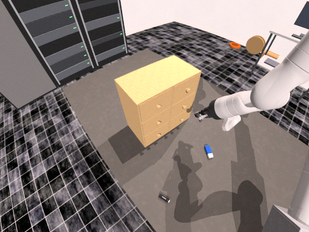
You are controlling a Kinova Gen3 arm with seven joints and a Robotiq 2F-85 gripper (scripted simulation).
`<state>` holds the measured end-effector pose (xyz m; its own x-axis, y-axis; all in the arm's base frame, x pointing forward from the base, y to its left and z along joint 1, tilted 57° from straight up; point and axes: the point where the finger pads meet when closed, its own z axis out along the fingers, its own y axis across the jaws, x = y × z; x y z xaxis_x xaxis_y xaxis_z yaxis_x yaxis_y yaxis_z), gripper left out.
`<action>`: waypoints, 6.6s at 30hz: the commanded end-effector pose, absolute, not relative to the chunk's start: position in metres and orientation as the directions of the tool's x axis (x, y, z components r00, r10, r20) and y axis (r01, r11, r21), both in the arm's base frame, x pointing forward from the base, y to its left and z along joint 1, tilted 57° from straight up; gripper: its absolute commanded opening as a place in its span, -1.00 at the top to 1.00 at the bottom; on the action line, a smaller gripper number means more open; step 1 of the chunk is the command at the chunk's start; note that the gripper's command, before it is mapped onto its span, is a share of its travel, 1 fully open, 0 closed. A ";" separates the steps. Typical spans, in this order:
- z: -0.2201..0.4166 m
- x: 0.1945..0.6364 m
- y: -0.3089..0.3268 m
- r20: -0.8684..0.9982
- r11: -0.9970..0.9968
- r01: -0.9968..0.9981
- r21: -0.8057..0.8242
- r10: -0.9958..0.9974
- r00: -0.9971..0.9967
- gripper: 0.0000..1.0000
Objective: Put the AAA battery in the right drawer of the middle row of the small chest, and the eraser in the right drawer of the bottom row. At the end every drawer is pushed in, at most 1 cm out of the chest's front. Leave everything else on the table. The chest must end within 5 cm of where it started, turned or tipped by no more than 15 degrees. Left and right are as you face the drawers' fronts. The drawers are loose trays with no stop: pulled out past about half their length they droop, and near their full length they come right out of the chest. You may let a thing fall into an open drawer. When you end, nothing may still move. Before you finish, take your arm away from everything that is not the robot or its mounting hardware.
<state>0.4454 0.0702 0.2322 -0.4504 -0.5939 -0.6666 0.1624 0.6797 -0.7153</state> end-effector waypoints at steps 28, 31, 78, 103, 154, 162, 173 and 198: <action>0.247 0.388 0.105 -0.658 0.675 0.151 -0.722 -0.603 -0.451 1.00; 0.248 0.385 0.107 -0.658 0.675 0.151 -0.722 -0.603 -0.451 1.00; 0.251 0.372 0.112 -0.658 0.676 0.156 -0.720 -0.594 -0.463 1.00; 0.253 0.361 0.116 -0.645 0.676 0.158 -0.720 -0.567 -0.512 1.00; 0.271 0.278 0.149 -0.481 0.671 0.170 -0.722 -0.310 -0.820 1.00; 0.273 0.266 0.154 -0.452 0.670 0.170 -0.722 -0.270 -0.850 1.00; 0.274 0.259 0.157 -0.431 0.670 0.171 -0.722 -0.243 -0.869 1.00; 0.275 0.256 0.158 -0.423 0.670 0.171 -0.722 -0.232 -0.876 1.00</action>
